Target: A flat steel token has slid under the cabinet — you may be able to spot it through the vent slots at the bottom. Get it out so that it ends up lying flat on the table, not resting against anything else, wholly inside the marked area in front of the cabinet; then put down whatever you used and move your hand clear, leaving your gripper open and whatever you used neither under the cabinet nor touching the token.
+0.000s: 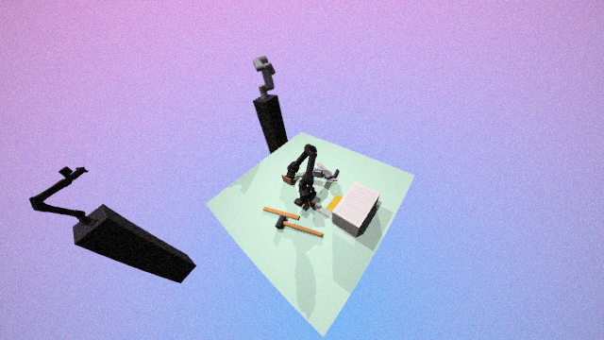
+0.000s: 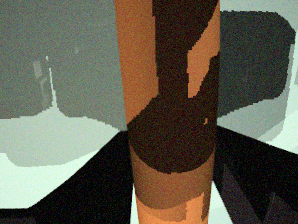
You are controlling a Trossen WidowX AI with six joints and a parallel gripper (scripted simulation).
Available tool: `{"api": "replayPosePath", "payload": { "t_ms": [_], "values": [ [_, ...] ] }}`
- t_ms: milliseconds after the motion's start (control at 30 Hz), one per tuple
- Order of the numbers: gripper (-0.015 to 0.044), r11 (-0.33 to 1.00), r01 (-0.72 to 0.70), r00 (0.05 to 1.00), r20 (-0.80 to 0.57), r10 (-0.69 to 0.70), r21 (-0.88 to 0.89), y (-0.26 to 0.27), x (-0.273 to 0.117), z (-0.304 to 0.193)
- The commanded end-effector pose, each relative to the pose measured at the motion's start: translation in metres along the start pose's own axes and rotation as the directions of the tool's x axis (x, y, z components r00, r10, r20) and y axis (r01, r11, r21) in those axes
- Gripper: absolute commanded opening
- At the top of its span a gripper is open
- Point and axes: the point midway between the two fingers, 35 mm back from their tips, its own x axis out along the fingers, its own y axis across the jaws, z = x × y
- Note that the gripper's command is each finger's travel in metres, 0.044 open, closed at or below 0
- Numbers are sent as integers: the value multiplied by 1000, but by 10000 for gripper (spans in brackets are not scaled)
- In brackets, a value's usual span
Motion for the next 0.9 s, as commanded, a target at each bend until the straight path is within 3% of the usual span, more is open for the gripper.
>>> {"api": "replayPosePath", "payload": {
  "t_ms": [0,867],
  "values": [
    [0,1000,-1,1000,2,1,7,-2,0,5],
    [0,1000,-2,1000,3,2,1,0,-1,37]
  ]
}}
